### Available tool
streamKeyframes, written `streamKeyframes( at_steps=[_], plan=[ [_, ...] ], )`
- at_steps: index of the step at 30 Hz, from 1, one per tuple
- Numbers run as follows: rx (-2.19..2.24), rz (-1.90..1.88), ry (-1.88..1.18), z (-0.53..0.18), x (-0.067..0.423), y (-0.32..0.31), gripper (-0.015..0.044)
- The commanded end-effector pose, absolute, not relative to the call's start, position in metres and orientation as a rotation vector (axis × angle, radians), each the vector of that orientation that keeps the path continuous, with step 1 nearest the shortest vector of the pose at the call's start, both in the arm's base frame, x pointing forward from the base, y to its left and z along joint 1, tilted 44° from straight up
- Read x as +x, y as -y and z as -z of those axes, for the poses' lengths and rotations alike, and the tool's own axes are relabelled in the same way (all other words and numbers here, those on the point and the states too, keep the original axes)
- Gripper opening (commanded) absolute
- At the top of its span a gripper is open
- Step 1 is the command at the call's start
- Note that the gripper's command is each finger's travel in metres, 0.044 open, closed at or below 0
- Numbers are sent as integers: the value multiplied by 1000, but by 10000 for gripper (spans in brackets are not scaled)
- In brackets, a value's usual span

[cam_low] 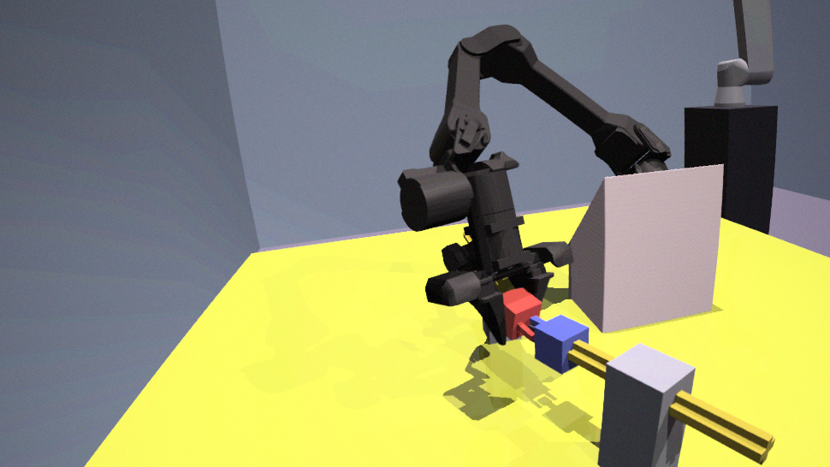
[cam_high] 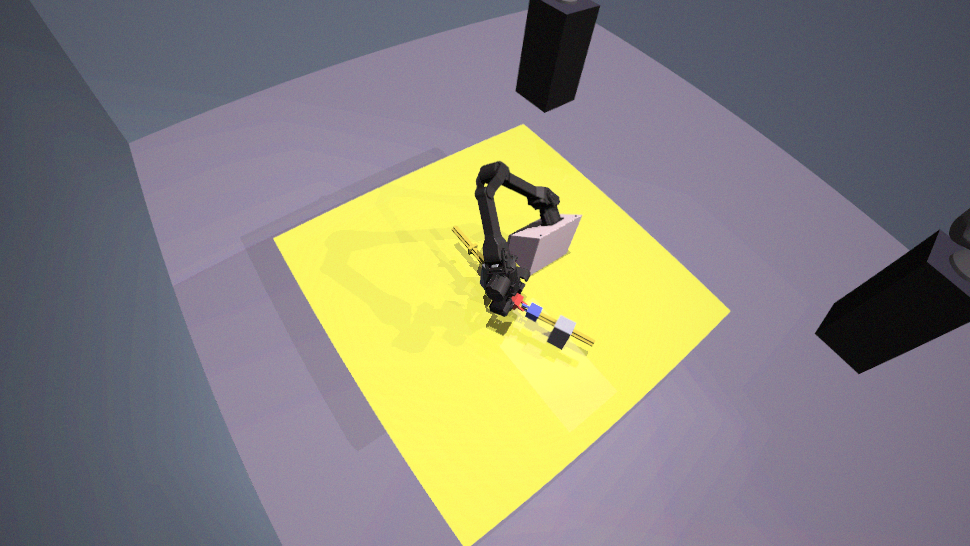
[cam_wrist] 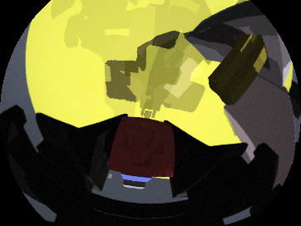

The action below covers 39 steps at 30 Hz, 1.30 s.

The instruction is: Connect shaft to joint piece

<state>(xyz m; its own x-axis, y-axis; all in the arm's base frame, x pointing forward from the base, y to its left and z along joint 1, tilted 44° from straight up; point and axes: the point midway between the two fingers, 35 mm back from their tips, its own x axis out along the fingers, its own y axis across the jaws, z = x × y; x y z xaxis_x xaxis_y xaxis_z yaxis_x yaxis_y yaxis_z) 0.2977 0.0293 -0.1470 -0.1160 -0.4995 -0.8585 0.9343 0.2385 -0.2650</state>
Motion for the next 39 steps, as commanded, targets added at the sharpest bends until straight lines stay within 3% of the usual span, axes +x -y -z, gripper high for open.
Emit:
streamKeyframes(
  at_steps=[1, 39],
  plan=[
    [550, 1323, -1093, 147, 297, -29, 0],
    [549, 1316, -1096, 147, 297, -28, 0]
  ],
)
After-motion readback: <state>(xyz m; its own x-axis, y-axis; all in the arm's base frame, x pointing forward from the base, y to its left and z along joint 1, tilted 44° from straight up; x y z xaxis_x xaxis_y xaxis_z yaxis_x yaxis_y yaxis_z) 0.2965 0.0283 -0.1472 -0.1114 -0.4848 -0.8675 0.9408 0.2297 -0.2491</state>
